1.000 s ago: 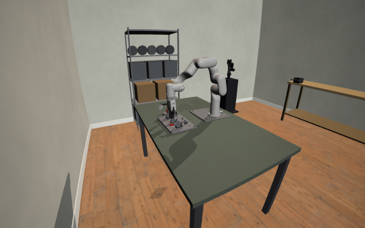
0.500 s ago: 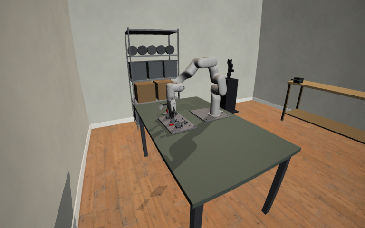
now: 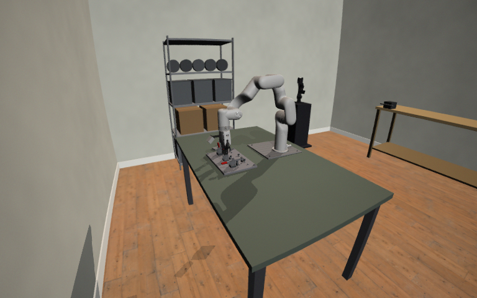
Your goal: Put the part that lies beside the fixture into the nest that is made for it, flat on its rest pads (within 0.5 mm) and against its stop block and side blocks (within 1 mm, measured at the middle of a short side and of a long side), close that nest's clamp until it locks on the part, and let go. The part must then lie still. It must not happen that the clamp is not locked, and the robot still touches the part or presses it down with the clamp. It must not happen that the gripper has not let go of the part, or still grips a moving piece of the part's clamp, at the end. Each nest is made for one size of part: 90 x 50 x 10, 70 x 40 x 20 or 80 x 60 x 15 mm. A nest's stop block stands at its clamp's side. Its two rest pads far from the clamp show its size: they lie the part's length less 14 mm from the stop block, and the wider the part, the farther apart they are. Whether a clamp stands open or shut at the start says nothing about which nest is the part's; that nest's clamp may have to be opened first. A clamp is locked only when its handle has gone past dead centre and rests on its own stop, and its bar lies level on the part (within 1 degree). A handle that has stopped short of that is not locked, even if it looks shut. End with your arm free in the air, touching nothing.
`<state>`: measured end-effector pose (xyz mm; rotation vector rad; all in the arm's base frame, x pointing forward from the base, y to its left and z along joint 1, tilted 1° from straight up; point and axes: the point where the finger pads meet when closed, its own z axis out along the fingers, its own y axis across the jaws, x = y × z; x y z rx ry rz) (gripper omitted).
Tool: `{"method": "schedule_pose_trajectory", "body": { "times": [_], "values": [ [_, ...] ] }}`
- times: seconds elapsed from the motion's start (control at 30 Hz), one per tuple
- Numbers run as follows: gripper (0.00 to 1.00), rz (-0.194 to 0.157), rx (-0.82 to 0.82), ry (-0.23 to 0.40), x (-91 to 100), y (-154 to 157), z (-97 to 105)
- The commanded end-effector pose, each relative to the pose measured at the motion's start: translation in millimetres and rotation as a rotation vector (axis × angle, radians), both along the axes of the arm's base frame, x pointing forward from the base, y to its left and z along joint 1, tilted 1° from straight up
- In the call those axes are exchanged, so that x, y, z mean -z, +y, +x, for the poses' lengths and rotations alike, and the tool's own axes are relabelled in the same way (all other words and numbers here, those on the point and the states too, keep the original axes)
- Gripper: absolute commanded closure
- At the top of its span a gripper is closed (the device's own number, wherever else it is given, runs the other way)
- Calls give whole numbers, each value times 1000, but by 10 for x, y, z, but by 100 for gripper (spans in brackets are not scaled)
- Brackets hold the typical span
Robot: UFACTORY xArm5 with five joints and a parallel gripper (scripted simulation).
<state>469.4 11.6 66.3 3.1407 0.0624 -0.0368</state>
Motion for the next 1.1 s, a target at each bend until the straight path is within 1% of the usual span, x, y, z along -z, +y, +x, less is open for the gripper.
{"method": "schedule_pose_trajectory", "body": {
  "times": [0.0,0.33,0.37,1.07],
  "values": [
    [100,0,0,-2,-9,-1,6],
    [100,0,0,-2,-9,-1,6],
    [53,0,0,-2,-9,-1,6],
    [53,0,0,-2,-9,-1,6]
  ]
}}
